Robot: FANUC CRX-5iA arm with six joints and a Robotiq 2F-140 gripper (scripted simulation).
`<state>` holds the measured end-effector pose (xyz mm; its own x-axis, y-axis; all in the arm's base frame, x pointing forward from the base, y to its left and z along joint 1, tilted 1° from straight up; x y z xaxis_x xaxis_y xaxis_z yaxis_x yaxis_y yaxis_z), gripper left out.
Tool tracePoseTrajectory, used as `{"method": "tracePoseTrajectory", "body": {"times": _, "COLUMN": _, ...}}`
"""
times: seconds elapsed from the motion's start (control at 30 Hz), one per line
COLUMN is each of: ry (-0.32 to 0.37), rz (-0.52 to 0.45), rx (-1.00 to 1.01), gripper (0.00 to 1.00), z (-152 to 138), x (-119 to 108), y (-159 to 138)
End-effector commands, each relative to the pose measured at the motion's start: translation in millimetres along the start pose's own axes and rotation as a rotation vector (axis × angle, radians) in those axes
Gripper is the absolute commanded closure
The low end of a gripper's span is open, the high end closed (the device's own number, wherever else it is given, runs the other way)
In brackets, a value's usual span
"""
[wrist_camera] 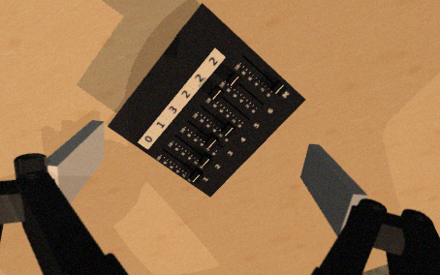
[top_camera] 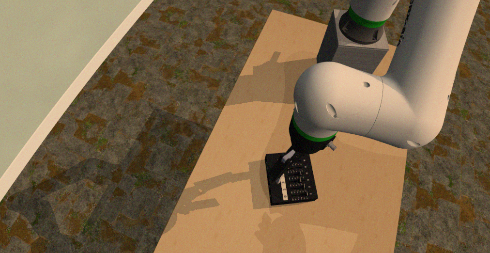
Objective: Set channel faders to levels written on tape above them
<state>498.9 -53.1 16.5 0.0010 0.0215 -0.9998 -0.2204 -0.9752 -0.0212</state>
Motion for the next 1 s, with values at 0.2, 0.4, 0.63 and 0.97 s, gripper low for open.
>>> {"method": "tracePoseTrajectory", "body": {"times": 0.2, "ry": 0.007, "rz": -0.001, "rx": 0.571, "gripper": 0.0, "z": -2.1, "x": 22.0, "y": 14.3}}
{"method": "tracePoseTrajectory", "body": {"times": 0.4, "ry": 0.0, "rz": -0.019, "rx": 0.884, "gripper": 0.0, "z": -2.8, "x": 35.8, "y": 25.3}}
{"method": "tracePoseTrajectory", "body": {"times": 0.63, "ry": -0.008, "rz": -0.035, "rx": 1.217, "gripper": 0.0, "z": -2.6, "x": 43.7, "y": 32.1}}
{"method": "tracePoseTrajectory", "body": {"times": 0.97, "ry": -0.015, "rz": -0.043, "rx": 1.724, "gripper": 0.0, "z": -1.8, "x": 48.2, "y": 35.6}}
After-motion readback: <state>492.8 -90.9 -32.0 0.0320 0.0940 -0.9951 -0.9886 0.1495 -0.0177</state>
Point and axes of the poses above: the point where the finger pads meet when closed, its own x axis out along the fingers, its own z axis across the jaws, y = z × x, the point moved 10 cm from there along -x, back along the fingers, and after that the axes turned 15 degrees about -x, right-handed, at the moved point
